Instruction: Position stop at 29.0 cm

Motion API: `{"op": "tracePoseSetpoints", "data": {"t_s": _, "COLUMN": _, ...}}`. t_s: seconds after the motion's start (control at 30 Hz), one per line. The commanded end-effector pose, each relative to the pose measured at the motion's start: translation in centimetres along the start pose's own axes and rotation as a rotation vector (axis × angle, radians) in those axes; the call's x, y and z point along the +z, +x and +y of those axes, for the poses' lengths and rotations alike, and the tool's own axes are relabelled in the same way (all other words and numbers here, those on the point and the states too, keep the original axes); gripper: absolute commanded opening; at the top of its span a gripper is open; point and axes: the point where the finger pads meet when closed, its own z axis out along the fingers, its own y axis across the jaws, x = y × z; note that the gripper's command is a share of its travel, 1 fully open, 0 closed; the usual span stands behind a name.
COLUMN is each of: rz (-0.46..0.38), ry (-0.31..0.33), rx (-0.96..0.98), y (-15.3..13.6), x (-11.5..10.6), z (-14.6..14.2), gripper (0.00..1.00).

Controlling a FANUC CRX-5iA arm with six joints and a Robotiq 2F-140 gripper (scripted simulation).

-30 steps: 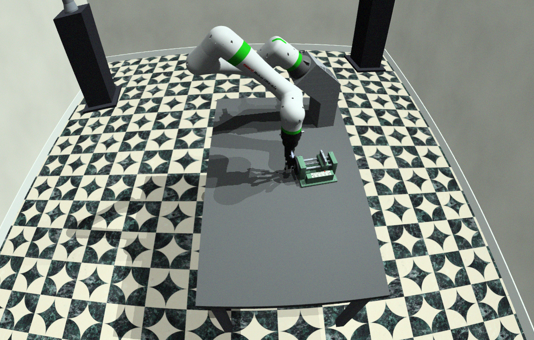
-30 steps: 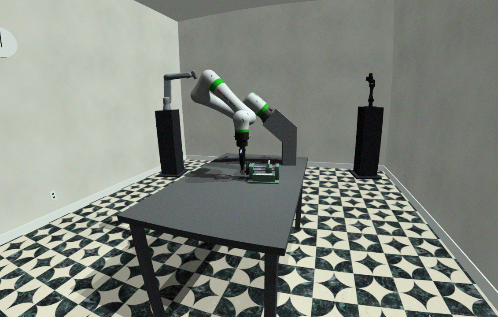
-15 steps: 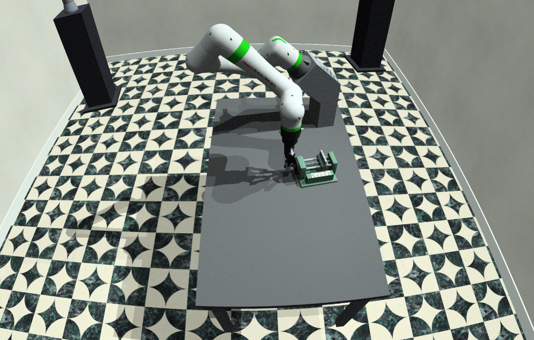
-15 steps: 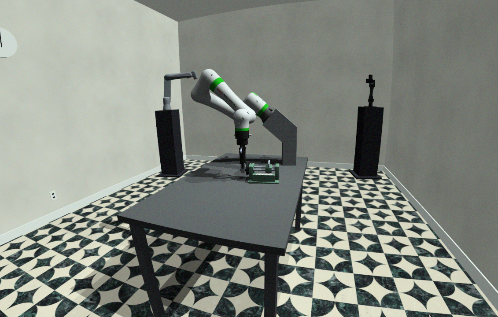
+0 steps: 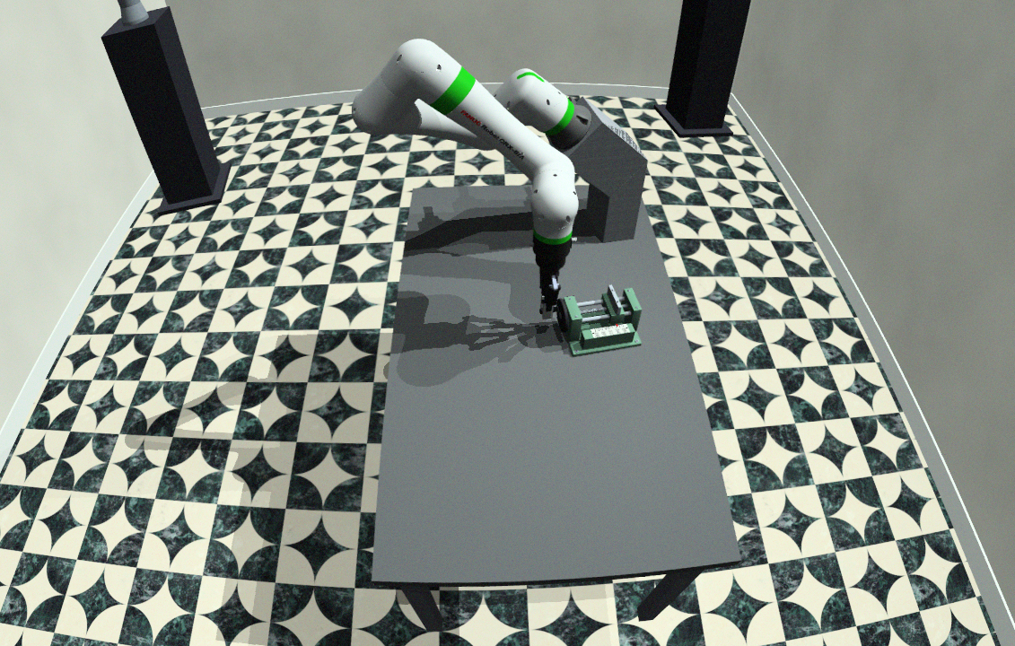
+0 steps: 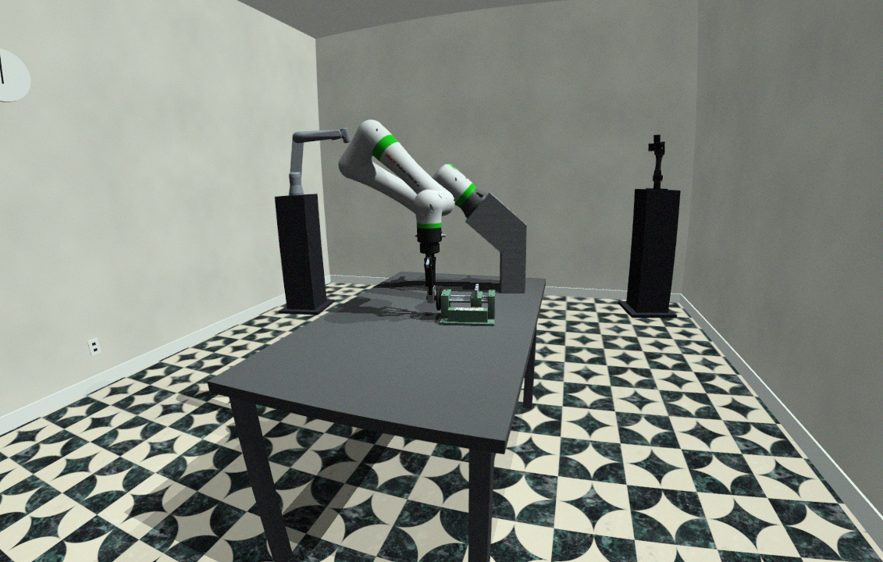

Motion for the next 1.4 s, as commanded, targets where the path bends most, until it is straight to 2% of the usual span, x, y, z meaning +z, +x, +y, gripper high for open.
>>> {"op": "tracePoseSetpoints", "data": {"t_s": 0.0, "rz": 0.0, "ry": 0.0, "rx": 0.0, "y": 0.0, "x": -0.5, "z": 0.1, "gripper": 0.04}}
{"op": "tracePoseSetpoints", "data": {"t_s": 0.77, "rz": 0.0, "ry": 0.0, "rx": 0.0, "y": 0.0, "x": -2.6, "z": -0.5, "gripper": 0.04}}
{"op": "tracePoseSetpoints", "data": {"t_s": 1.37, "rz": 0.0, "ry": 0.0, "rx": 0.0, "y": 0.0, "x": -4.0, "z": -3.1, "gripper": 0.04}}
